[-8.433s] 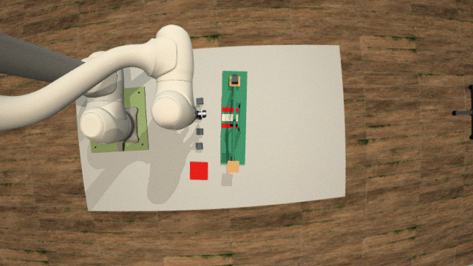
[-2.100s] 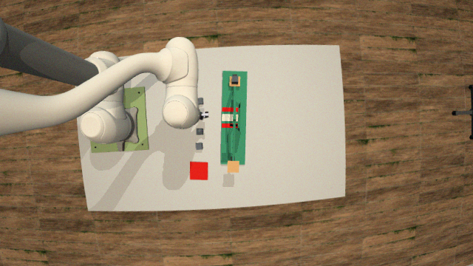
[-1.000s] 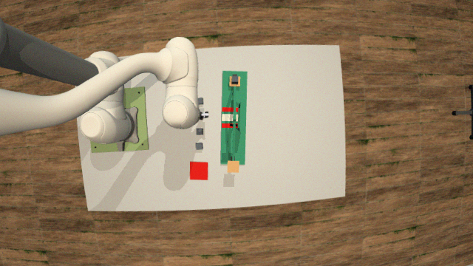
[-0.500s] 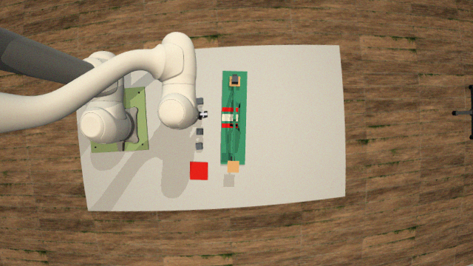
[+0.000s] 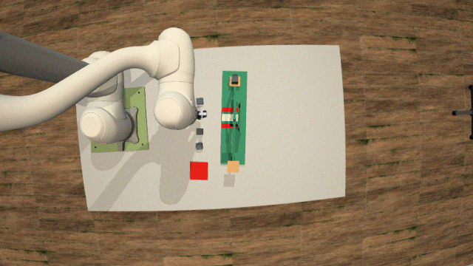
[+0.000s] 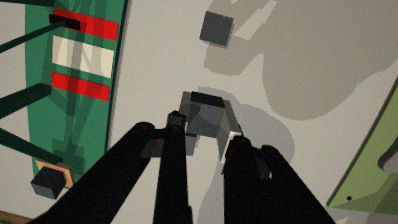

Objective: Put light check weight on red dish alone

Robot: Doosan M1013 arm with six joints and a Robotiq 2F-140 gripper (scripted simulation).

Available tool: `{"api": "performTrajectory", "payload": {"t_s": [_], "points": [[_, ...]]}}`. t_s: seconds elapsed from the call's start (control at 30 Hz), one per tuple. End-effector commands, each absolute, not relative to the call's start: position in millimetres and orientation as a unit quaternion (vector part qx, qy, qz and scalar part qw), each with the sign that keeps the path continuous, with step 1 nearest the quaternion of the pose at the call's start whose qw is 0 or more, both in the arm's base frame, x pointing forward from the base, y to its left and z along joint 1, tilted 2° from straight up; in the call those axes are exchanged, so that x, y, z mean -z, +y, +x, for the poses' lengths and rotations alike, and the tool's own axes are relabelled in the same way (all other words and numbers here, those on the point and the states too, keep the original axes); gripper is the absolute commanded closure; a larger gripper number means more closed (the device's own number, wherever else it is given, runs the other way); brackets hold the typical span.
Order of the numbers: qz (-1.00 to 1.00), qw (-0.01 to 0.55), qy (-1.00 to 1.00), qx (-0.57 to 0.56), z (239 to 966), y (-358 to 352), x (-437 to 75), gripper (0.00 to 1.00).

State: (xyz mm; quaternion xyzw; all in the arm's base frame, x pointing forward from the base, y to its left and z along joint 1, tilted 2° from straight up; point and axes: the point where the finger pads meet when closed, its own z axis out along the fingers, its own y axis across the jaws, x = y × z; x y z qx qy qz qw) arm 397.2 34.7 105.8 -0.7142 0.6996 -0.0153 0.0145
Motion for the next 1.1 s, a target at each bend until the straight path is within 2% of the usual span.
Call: {"api": "performTrajectory", "payload": {"t_s": [0.0, 0.37, 1.07], "points": [[-0.714, 0.015, 0.700, 0.015, 397, 35, -106, 0.76], [-0.691, 0.015, 0.723, 0.015, 396, 22, -114, 0.76], [-0.691, 0.015, 0.723, 0.015, 387, -137, -220, 0.76]]}}
